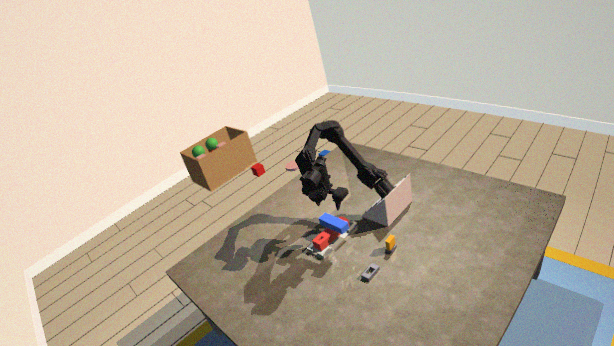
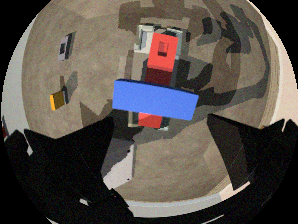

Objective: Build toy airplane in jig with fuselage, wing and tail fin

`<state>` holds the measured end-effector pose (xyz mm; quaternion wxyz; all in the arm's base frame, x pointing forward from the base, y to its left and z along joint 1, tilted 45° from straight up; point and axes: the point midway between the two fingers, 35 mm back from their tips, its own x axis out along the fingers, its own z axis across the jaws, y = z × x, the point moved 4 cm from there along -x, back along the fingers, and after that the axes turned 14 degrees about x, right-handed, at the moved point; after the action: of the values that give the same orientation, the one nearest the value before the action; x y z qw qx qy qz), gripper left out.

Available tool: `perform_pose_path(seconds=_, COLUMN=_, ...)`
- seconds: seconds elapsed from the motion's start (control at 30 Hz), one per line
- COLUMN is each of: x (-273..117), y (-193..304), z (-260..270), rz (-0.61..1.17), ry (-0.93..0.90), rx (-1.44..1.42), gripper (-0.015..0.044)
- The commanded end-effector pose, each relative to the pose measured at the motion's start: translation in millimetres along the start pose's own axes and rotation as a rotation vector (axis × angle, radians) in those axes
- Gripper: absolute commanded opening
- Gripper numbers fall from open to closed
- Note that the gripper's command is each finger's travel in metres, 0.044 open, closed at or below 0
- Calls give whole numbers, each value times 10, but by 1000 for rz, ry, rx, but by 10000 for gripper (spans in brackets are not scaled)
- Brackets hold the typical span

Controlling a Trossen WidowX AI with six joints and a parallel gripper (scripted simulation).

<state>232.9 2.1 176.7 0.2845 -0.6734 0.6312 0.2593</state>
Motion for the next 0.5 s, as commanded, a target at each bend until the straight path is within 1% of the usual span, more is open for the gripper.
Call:
perform_pose_path(seconds=0.0, x=1, y=-3, z=2, rz=0, ry=-2, rx=46, gripper=440)
perform_pose_path(seconds=0.1, x=-8, y=-15, z=59, rz=-4, ry=-9, rx=45, gripper=440)
perform_pose_path(seconds=0.2, x=-41, y=-59, z=313, rz=-18, ry=-36, rx=44, gripper=440)
perform_pose_path(seconds=0.33, x=-105, y=-74, z=924, rz=-25, ry=-75, rx=48, gripper=440)
perform_pose_path(seconds=0.47, x=-127, y=55, z=1576, rz=-12, ry=-79, rx=66, gripper=440)
